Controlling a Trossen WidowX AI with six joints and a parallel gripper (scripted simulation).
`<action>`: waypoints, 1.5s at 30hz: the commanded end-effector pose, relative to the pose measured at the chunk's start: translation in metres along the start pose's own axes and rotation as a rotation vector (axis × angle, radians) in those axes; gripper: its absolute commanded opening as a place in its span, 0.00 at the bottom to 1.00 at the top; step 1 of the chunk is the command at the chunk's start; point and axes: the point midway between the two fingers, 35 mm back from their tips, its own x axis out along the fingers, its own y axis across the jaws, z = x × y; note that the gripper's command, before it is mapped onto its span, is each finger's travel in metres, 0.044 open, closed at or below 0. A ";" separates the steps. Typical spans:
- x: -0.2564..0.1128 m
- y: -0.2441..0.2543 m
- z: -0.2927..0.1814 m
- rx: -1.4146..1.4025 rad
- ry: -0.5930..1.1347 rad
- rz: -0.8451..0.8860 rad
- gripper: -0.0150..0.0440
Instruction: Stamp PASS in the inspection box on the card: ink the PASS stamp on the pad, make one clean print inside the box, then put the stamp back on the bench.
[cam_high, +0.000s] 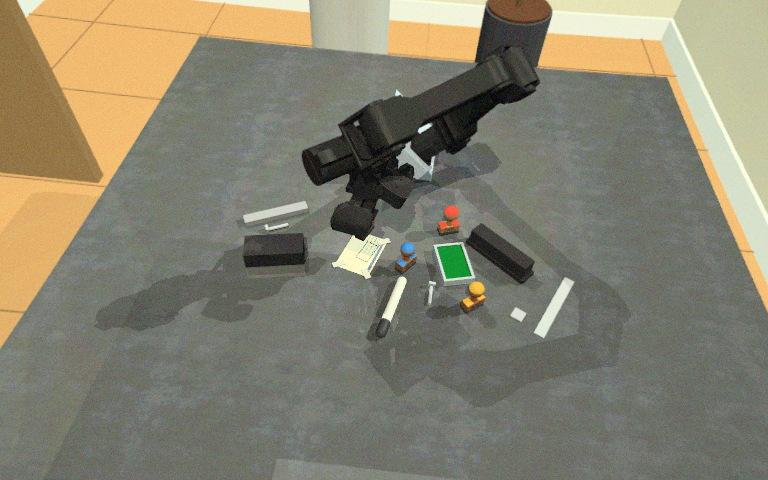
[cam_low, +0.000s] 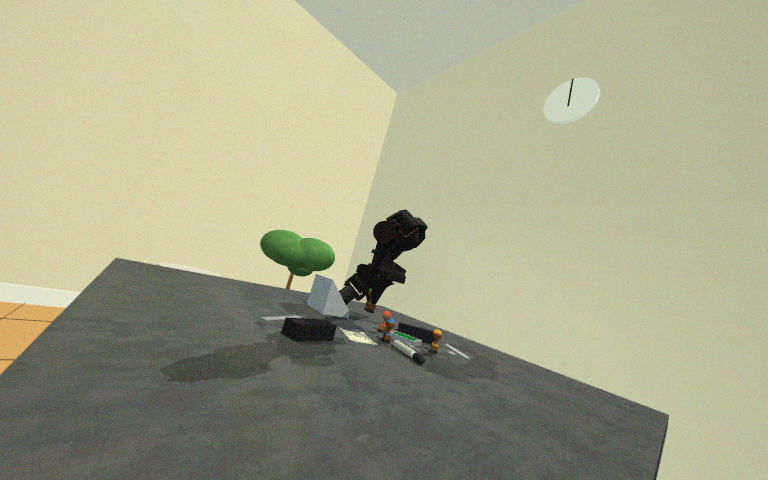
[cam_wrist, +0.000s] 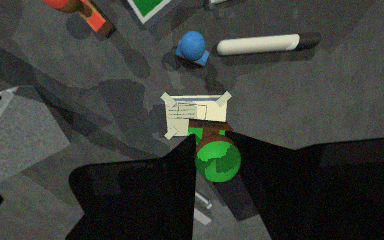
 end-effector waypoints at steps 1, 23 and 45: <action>-0.001 -0.013 -0.004 0.006 -0.002 0.001 0.25; -0.002 -0.078 -0.012 -0.001 -0.002 -0.002 0.25; 0.018 -0.104 -0.014 -0.004 -0.003 -0.003 0.25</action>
